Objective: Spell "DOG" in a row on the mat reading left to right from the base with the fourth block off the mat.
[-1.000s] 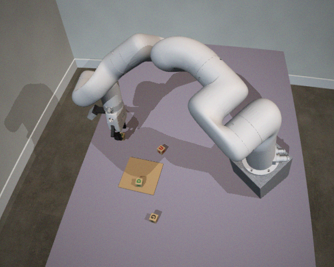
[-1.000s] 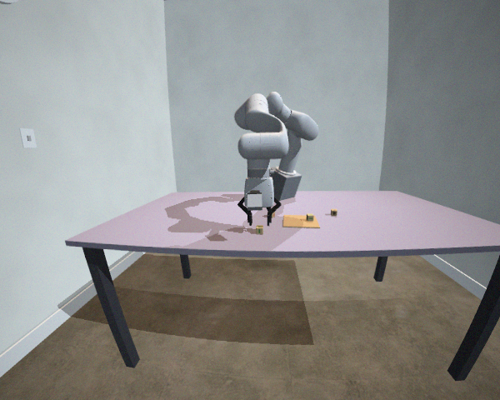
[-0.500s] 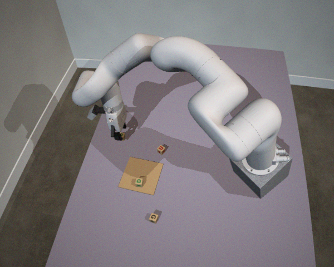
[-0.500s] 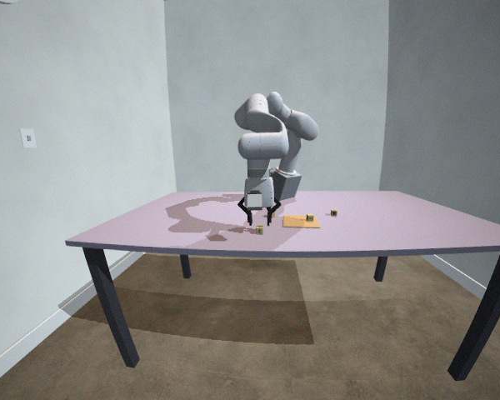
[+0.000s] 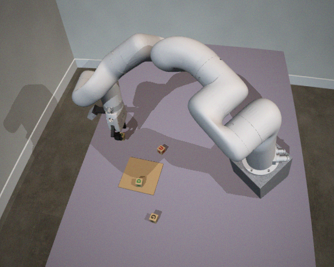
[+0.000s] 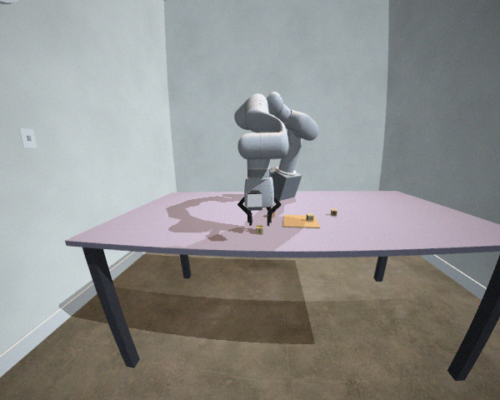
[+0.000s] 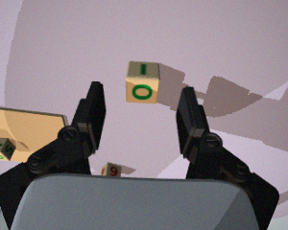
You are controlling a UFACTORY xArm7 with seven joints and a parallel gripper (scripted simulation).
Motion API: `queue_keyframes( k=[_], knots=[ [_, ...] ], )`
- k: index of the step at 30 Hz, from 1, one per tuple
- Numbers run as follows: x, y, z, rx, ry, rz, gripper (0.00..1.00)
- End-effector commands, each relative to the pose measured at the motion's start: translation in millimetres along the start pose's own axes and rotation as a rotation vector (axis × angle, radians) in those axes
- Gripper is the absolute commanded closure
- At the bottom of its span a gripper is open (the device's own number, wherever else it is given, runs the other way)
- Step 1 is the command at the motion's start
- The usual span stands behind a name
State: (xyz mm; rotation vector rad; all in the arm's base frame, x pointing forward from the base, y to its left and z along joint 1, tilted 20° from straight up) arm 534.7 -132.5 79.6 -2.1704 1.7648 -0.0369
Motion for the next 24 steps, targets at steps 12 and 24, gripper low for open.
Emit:
queue_keyframes(
  k=[12, 24],
  knots=[
    [0.7, -1.0, 8.0, 0.003, 0.002, 0.000, 0.37],
    [0.7, -1.0, 24.4, 0.003, 0.002, 0.000, 0.37]
  ],
)
Point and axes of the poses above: the point where the finger pads meet when closed, its own z axis out along the fingers, its own x axis across the jaws, y = z × x, the point moved 10 cm from there along -z, back along the fingers, and after that the axes turned 11 degrees about -z, right-handed, at the moved point
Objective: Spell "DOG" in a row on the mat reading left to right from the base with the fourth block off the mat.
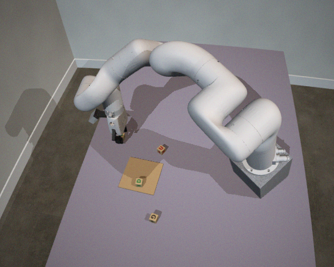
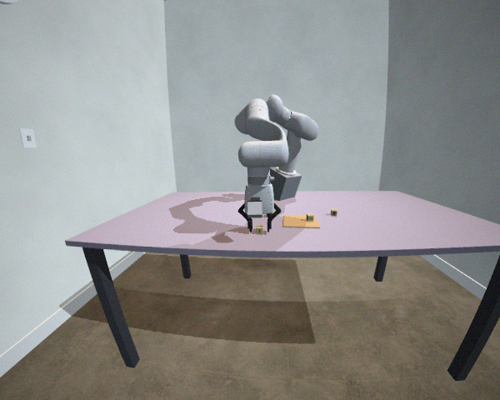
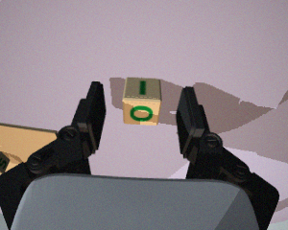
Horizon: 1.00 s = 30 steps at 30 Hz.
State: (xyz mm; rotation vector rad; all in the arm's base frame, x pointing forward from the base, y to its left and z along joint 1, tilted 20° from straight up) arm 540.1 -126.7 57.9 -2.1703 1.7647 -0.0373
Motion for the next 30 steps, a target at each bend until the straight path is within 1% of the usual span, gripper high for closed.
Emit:
queue_keyframes(
  k=[1, 30],
  knots=[
    [0.7, -1.0, 2.2, 0.003, 0.002, 0.001, 0.37],
    [0.7, -1.0, 4.7, 0.003, 0.002, 0.001, 0.37]
  ],
)
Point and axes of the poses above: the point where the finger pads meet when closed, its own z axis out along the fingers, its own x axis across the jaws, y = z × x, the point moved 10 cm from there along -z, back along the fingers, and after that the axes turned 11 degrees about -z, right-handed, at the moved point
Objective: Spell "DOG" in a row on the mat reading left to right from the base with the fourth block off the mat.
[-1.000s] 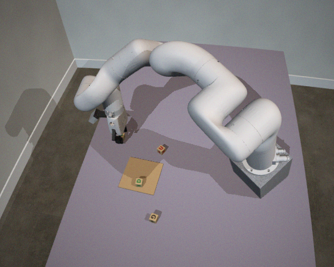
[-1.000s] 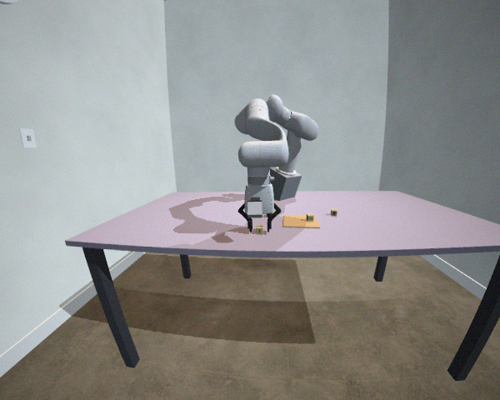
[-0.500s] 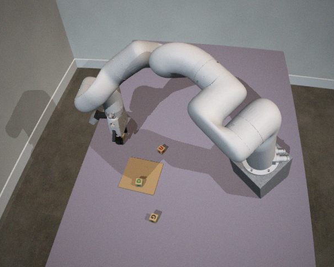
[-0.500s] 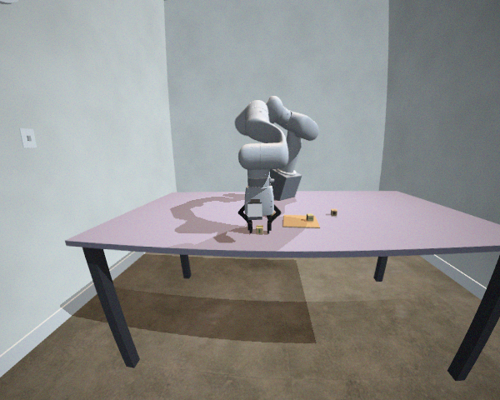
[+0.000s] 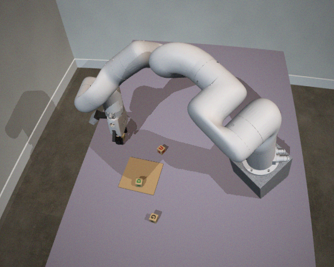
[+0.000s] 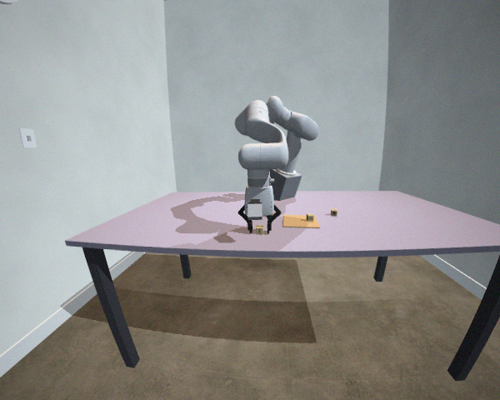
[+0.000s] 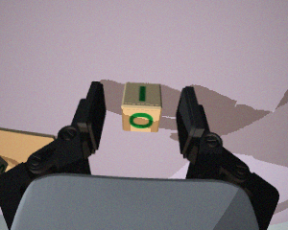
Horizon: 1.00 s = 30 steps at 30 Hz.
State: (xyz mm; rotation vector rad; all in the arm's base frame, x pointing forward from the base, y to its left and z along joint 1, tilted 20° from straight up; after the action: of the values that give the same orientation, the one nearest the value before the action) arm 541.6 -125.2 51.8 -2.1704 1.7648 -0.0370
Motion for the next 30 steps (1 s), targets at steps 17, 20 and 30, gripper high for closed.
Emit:
queue_keyframes(
  k=[17, 20, 30],
  knots=[
    [0.7, -1.0, -1.7, 0.003, 0.002, 0.000, 0.58],
    [0.7, -1.0, -1.7, 0.003, 0.002, 0.000, 0.58],
    [0.7, -1.0, -1.7, 0.003, 0.002, 0.000, 0.79]
  ],
)
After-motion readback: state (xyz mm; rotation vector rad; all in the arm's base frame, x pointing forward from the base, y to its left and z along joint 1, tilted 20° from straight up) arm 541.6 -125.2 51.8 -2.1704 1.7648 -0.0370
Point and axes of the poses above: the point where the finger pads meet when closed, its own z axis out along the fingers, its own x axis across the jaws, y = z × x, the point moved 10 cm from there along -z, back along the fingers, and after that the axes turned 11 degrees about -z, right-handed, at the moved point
